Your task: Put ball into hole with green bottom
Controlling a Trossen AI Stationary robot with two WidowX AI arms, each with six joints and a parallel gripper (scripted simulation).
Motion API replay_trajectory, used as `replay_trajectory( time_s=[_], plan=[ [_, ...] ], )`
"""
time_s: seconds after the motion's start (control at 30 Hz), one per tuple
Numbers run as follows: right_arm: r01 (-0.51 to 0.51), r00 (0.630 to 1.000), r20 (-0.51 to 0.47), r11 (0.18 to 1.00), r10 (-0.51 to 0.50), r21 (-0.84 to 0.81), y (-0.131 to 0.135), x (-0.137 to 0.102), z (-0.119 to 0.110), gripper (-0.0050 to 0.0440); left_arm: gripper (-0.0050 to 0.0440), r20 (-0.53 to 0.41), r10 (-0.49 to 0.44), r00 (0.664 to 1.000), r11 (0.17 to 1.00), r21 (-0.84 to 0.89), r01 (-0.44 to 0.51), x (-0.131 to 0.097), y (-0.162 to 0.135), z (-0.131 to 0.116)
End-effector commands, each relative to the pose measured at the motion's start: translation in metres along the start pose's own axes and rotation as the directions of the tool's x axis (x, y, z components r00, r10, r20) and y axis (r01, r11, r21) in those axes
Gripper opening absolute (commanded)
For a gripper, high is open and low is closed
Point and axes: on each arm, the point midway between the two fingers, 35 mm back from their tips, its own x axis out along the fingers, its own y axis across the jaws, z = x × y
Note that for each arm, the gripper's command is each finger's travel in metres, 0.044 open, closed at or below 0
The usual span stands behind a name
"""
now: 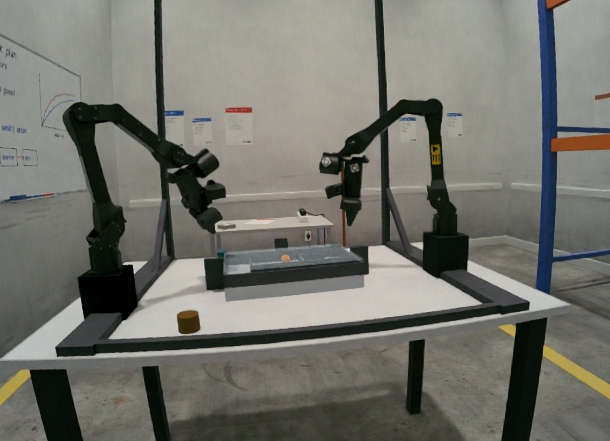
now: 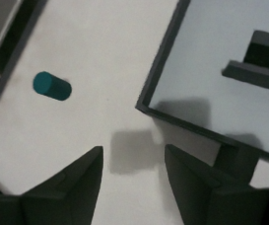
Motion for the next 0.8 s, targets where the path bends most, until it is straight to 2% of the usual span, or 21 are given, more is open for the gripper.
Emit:
replay_trajectory(
  time_s=[0.0,0.13,0.33,0.4,0.57,0.77],
  plan=[
    [0.066,0.998,-0.024,0.996,-0.065,0.066,-0.007,-0.002,0.01,0.0181,0.0181,0.034,0.026,0.999,0.998,-0.058,-0.024,-0.01,0.015,0.002],
    [0.257,0.961,-0.157,0.947,-0.229,0.193,-0.036,0.0,-0.006,0.0181,0.0181,-0.019,0.098,0.995,0.971,-0.216,-0.1,-0.002,0.054,-0.017],
    [0.398,0.907,-0.255,0.883,-0.336,0.249,-0.055,-0.004,-0.019,0.0181,0.0181,-0.046,0.141,0.989,0.937,-0.318,-0.148,-0.002,0.078,-0.029],
    [0.418,0.897,-0.269,0.872,-0.351,0.255,-0.058,-0.005,-0.021,0.0181,0.0181,-0.052,0.147,0.988,0.93,-0.333,-0.155,-0.002,0.082,-0.031],
    [0.408,0.901,-0.26,0.879,-0.346,0.246,-0.054,-0.006,-0.022,0.0181,0.0181,-0.031,0.144,0.989,0.933,-0.328,-0.146,-0.005,0.08,-0.024],
    [0.402,0.904,-0.258,0.883,-0.341,0.242,-0.054,-0.004,-0.021,0.0181,0.0181,-0.076,0.147,0.986,0.93,-0.33,-0.164,0.01,0.083,-0.034]
  ],
)
